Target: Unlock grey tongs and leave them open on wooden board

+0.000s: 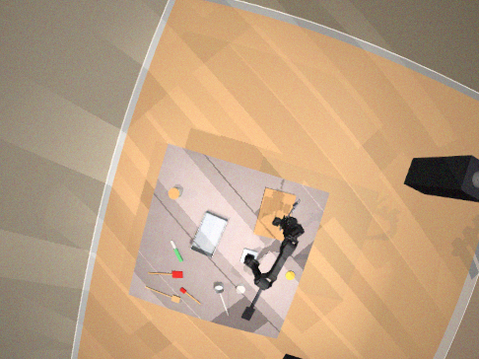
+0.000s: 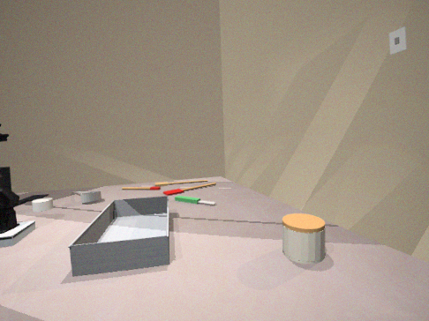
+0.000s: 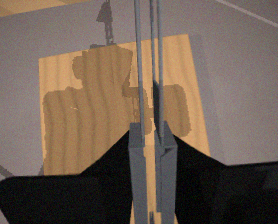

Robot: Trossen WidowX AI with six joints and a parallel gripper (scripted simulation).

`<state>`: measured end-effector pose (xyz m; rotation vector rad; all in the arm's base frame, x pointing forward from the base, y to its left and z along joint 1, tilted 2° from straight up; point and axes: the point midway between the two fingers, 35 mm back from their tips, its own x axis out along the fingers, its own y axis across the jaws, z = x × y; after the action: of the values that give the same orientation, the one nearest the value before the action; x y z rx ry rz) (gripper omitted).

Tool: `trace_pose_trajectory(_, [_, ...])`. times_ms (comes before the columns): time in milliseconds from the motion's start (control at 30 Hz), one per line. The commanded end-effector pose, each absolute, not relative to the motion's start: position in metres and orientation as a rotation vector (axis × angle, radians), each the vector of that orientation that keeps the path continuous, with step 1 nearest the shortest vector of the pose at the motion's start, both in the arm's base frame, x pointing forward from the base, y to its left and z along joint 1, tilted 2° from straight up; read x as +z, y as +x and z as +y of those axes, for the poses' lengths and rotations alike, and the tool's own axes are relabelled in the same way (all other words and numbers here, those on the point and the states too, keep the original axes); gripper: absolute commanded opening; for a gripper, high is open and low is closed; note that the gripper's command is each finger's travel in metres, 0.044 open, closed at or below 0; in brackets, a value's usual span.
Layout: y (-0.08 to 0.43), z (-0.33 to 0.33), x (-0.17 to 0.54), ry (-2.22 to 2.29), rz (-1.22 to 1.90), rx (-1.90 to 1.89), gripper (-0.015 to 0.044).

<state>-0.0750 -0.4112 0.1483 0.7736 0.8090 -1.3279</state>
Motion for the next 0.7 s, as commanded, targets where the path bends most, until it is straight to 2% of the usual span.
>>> trace_pose_trajectory(0, [-0.076, -0.412, 0.153, 0.728, 0.752, -1.346, -0.0150])
trace_pose_trajectory(667, [-0.077, -0.398, 0.153, 0.512, 0.535, -1.392, -0.0150])
